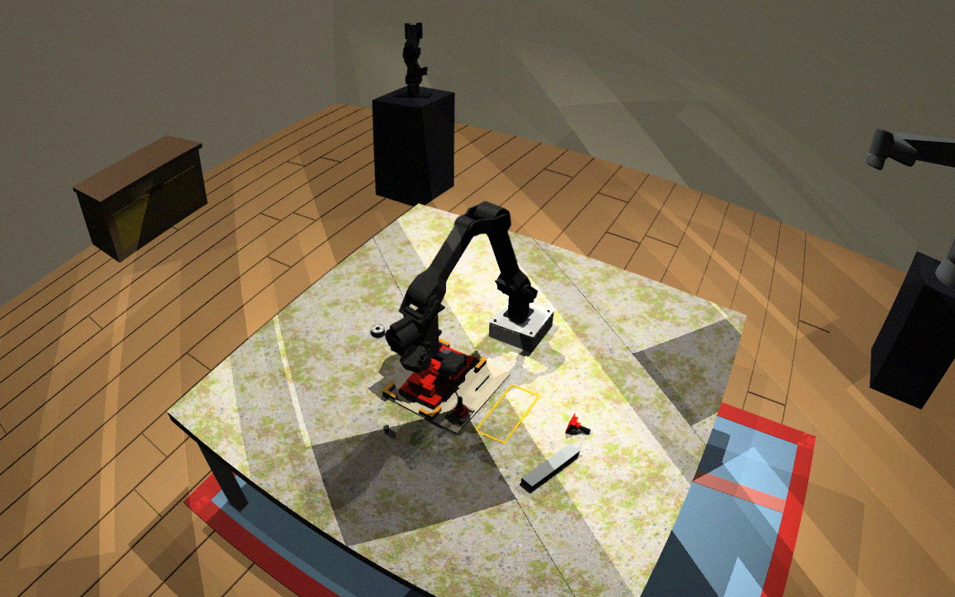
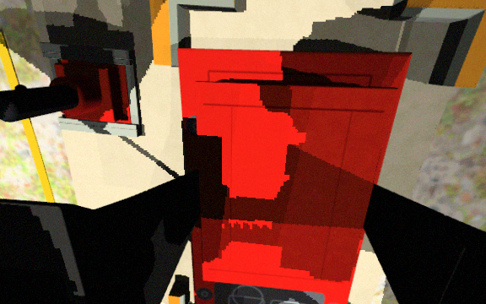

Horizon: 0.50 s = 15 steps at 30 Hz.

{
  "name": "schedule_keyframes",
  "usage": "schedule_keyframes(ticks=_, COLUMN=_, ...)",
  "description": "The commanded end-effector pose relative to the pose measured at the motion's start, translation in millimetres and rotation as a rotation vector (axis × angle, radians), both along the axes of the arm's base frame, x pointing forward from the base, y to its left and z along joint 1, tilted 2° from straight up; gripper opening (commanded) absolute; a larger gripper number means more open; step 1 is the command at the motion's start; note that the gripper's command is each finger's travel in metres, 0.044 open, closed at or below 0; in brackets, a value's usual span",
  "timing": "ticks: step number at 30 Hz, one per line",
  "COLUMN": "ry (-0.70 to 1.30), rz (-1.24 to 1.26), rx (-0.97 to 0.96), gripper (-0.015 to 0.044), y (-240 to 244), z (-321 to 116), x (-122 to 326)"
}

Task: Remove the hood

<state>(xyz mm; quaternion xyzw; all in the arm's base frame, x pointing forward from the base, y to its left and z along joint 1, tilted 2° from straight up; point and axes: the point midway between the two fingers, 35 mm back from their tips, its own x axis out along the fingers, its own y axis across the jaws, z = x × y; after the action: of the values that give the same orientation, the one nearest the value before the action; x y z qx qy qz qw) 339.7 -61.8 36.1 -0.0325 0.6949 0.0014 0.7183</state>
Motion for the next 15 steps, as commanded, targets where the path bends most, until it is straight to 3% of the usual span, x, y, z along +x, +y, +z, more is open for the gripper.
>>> schedule_keyframes(ticks=1, ry=-0.006, rz=-0.001, rx=-0.001, gripper=0.0000, y=0.2, z=4.8, x=0.8)
schedule_keyframes(ticks=15, ry=-0.006, rz=-0.001, rx=-0.001, gripper=0.0000, y=0.6, z=14.0, x=0.4)
